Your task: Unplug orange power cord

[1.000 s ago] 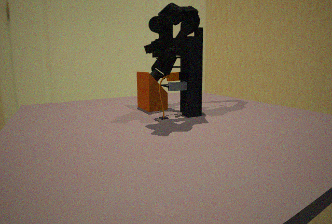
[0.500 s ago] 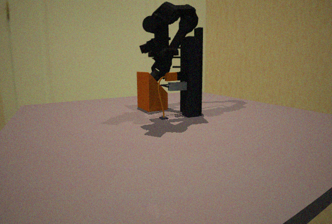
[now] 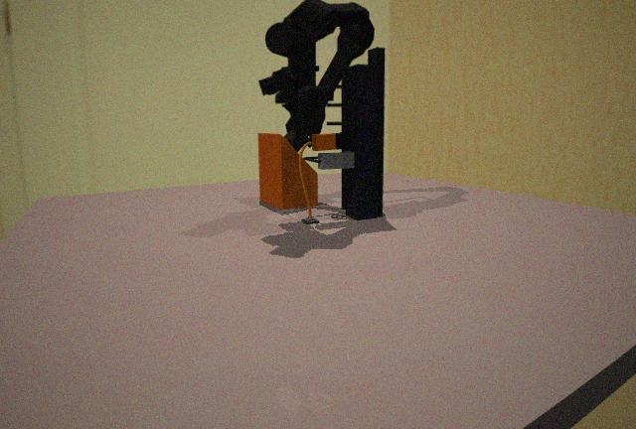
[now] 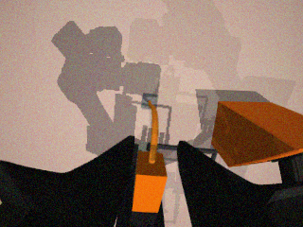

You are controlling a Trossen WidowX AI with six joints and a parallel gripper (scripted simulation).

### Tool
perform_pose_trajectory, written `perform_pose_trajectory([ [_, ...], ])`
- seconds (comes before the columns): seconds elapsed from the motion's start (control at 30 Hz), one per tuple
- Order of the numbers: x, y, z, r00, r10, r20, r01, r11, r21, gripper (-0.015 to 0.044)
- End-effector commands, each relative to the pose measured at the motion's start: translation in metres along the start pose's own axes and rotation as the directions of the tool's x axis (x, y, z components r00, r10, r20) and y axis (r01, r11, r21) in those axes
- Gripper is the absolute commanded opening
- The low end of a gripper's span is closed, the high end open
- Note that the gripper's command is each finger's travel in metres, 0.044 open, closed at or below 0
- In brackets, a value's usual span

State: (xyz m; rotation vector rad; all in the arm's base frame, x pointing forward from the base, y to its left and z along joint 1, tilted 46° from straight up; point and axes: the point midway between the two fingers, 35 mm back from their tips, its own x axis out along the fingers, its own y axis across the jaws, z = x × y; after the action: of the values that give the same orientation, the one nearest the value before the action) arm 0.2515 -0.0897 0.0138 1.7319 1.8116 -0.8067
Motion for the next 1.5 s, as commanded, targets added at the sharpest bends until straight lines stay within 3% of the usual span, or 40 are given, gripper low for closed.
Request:
perform_pose_trajectory([
  [0.0, 0.000, 0.000, -0.001, 1.000, 0.000, -0.003, 0.000, 1.000, 0.003, 0.0160],
  [1.47, -0.002, 0.000, -0.042, 1.000, 0.016, -0.006, -0.016, 1.000, 0.021, 0.0160],
])
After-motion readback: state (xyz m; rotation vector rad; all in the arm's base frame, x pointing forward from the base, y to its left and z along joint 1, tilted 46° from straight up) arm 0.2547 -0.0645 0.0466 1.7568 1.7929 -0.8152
